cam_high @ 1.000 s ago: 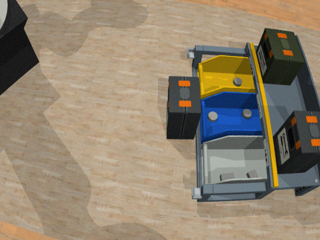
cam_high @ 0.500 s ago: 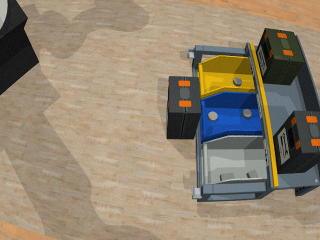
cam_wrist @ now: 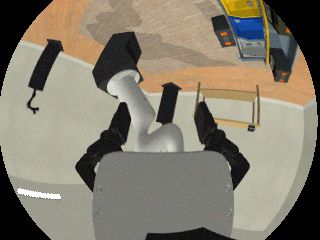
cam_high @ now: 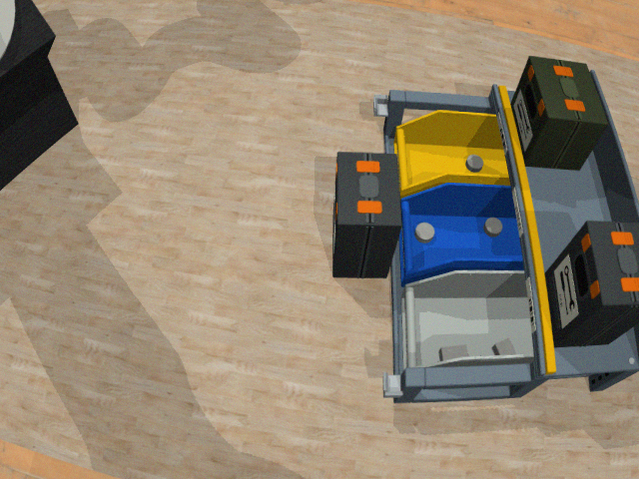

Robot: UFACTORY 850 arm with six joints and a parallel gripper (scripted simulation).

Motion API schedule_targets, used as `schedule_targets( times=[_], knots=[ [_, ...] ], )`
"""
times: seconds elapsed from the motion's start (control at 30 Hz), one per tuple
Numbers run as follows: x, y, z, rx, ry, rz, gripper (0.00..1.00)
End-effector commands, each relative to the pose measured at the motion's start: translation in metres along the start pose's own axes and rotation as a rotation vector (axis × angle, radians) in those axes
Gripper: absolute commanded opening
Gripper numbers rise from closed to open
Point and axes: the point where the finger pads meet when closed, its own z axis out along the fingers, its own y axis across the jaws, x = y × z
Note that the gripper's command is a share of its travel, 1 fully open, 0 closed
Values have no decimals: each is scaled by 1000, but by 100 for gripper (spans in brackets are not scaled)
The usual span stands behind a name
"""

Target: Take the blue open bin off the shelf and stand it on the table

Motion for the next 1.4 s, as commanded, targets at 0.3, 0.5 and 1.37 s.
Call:
schedule_targets(
  times=[0.3, 0.5, 1.37],
  knots=[
    [11, 39, 21, 1, 1, 1, 100],
    [11, 39, 21, 1, 1, 1, 100],
    [2, 123, 91, 184, -208, 277, 100]
  ],
)
